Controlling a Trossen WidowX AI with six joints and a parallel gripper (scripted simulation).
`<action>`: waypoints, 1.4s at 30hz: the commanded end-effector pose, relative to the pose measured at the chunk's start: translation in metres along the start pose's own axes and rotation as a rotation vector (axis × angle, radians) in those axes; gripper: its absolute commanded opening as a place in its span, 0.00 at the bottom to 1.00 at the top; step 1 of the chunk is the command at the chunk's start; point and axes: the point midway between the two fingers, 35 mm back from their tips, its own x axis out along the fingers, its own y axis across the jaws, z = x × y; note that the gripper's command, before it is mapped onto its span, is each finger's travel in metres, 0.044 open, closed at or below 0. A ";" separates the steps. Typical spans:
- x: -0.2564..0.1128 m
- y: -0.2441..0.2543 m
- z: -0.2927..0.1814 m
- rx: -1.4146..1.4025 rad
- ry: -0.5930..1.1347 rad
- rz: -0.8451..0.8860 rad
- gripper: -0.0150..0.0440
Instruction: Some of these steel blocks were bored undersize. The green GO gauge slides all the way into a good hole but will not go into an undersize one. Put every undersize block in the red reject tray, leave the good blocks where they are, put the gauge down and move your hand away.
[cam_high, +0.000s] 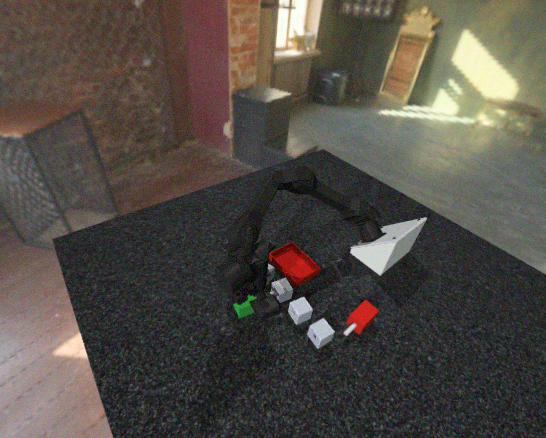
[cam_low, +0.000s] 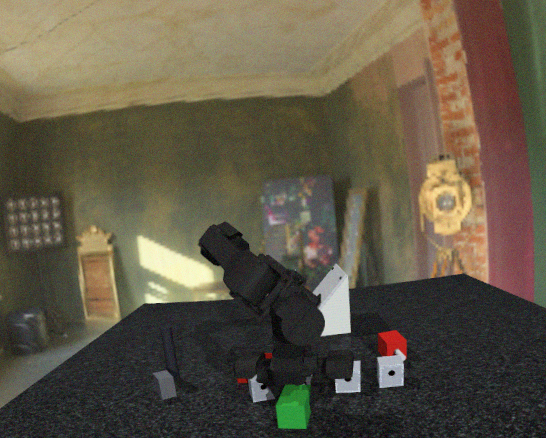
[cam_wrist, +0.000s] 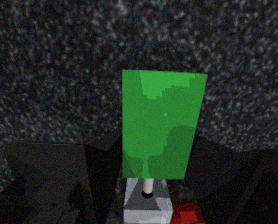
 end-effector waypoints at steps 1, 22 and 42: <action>-0.005 0.002 0.002 0.002 -0.014 0.001 0.25; -0.005 0.000 0.001 0.003 -0.015 0.001 0.25; -0.004 0.001 0.002 0.003 -0.015 0.001 0.25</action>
